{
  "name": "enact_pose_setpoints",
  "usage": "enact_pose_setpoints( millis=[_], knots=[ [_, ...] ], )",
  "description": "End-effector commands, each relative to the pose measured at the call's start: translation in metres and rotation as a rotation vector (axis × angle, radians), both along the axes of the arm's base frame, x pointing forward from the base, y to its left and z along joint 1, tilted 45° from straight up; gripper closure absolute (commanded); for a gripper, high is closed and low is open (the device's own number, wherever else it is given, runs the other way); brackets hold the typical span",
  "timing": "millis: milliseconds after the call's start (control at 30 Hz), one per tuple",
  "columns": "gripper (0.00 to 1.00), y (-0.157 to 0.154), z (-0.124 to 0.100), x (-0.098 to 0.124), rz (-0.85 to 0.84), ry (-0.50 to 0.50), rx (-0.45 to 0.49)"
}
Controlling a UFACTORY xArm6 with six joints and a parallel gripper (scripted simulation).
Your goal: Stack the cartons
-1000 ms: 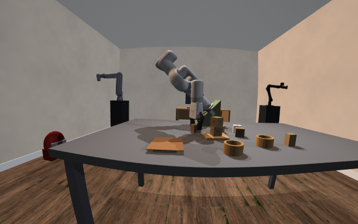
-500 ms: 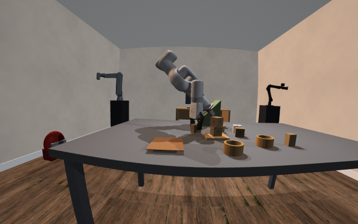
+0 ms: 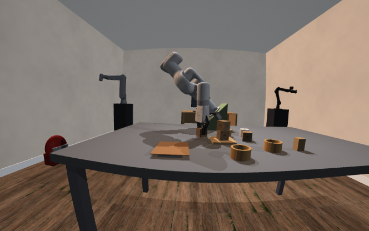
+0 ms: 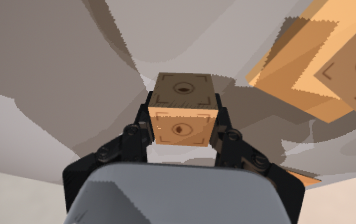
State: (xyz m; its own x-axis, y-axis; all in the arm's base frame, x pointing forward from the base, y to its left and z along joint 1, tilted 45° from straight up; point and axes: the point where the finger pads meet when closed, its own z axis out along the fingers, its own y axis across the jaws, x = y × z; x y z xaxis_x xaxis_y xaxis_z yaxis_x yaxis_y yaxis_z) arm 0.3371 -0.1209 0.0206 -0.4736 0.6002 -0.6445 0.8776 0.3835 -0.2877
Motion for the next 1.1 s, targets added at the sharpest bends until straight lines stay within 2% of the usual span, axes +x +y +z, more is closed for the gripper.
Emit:
enact_pose_setpoints(
  millis=[0,800,933,1067],
  knots=[
    [1.00,0.000,0.000,0.001,0.001,-0.002,0.000],
    [1.00,0.002,0.003,0.001,0.001,-0.002,0.000],
    [1.00,0.018,0.019,0.000,0.001,-0.004,-0.003],
    [1.00,0.048,0.050,-0.003,0.000,-0.004,-0.003]
  ],
)
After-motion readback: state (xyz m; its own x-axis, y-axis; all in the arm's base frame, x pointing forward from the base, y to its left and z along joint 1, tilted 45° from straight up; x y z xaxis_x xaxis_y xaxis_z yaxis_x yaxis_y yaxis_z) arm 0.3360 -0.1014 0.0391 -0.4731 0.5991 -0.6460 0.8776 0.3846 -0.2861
